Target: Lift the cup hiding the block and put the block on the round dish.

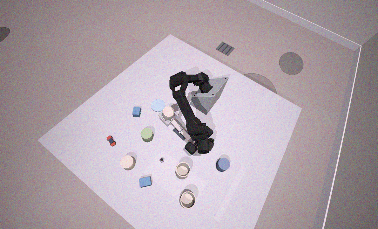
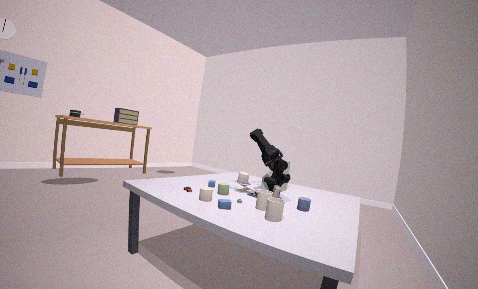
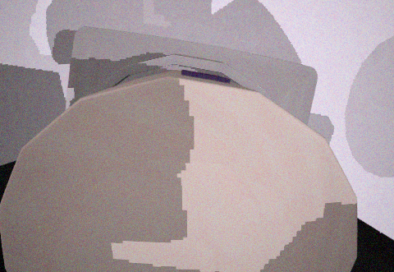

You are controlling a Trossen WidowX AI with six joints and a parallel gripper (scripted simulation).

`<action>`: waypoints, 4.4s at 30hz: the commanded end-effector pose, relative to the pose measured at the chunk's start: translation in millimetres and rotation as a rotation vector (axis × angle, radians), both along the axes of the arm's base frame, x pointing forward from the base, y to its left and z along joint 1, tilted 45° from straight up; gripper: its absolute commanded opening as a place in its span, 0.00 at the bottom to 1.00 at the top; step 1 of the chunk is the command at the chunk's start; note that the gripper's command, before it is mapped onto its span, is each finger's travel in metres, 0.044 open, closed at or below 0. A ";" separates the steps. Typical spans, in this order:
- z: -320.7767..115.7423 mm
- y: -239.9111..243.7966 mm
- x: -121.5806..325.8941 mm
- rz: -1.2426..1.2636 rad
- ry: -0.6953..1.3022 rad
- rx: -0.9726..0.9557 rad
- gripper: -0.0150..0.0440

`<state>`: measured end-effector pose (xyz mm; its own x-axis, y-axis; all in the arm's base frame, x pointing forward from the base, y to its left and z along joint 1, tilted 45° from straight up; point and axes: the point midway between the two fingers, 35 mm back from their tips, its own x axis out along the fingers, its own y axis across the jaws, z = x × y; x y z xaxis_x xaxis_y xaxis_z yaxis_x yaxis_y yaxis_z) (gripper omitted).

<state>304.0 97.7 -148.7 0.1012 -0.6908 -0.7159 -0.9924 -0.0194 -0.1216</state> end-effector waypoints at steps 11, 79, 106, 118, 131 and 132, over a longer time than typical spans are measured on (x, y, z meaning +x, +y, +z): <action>11.7 15.4 1.3 0.002 -0.004 0.006 0.25; 73.7 74.8 -9.1 0.002 -0.003 0.009 0.25; 83.5 80.3 -12.3 -0.001 0.001 0.002 0.25; 83.5 80.3 -12.3 -0.001 0.001 0.002 0.25; 83.5 80.3 -12.3 -0.001 0.001 0.002 0.25; 83.5 80.3 -12.3 -0.001 0.001 0.002 0.25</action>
